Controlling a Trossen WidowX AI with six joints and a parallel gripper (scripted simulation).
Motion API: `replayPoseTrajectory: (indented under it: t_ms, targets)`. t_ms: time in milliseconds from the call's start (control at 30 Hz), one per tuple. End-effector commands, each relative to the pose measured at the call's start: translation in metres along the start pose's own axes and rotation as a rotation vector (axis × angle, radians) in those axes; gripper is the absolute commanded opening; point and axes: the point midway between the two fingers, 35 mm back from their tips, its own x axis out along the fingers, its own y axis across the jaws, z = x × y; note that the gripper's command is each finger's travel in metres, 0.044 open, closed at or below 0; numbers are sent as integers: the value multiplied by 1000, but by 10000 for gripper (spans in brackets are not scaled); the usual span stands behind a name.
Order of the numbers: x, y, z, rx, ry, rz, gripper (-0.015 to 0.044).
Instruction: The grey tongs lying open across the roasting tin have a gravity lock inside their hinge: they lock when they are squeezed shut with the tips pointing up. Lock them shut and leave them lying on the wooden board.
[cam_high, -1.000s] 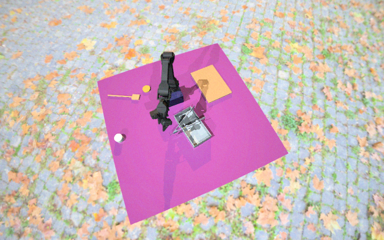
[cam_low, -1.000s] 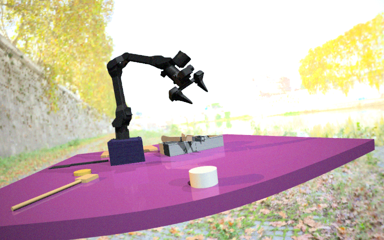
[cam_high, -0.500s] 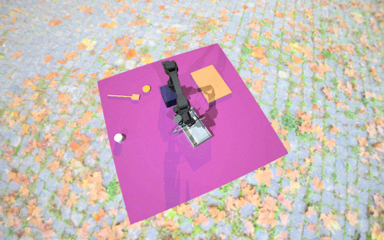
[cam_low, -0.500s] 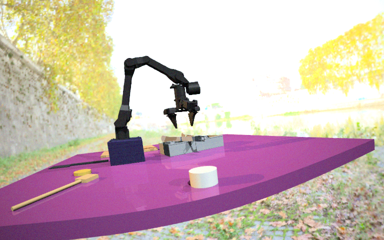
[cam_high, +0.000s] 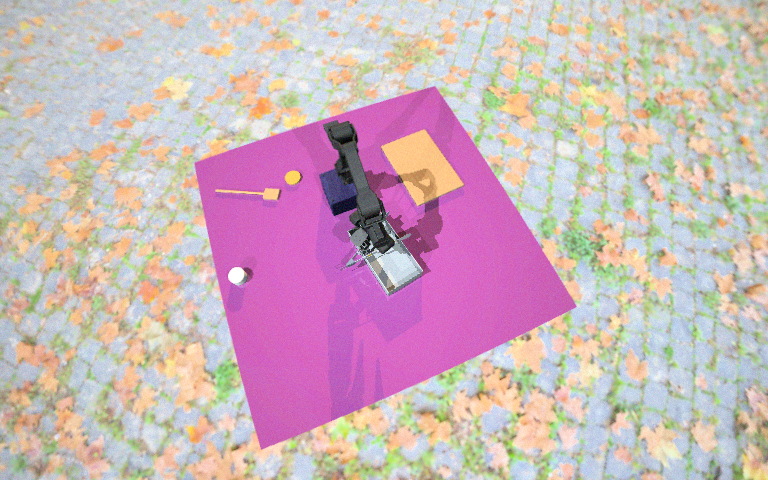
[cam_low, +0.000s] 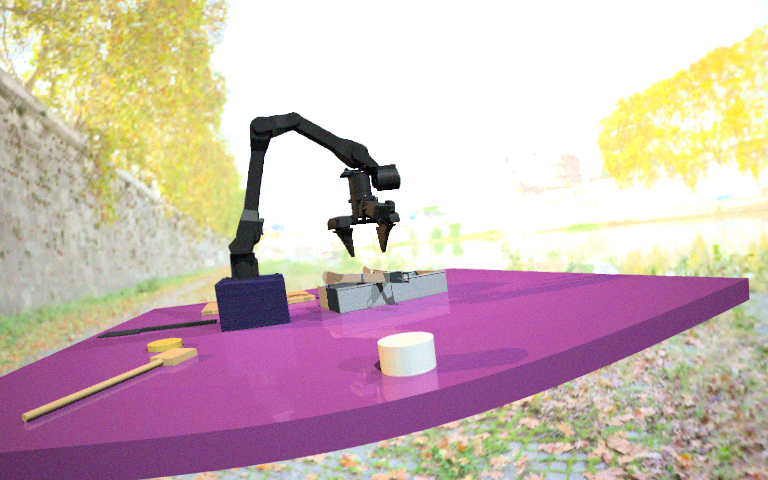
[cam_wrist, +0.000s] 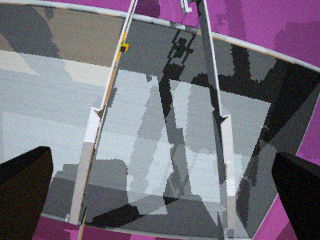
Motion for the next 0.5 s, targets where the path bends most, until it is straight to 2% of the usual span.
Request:
replayPoseTrajectory:
  t_ms: [0,467]
  targets:
    - [6,0,-1,6,6,-3,440]
    - [30,2,0,6,6,-3,440]
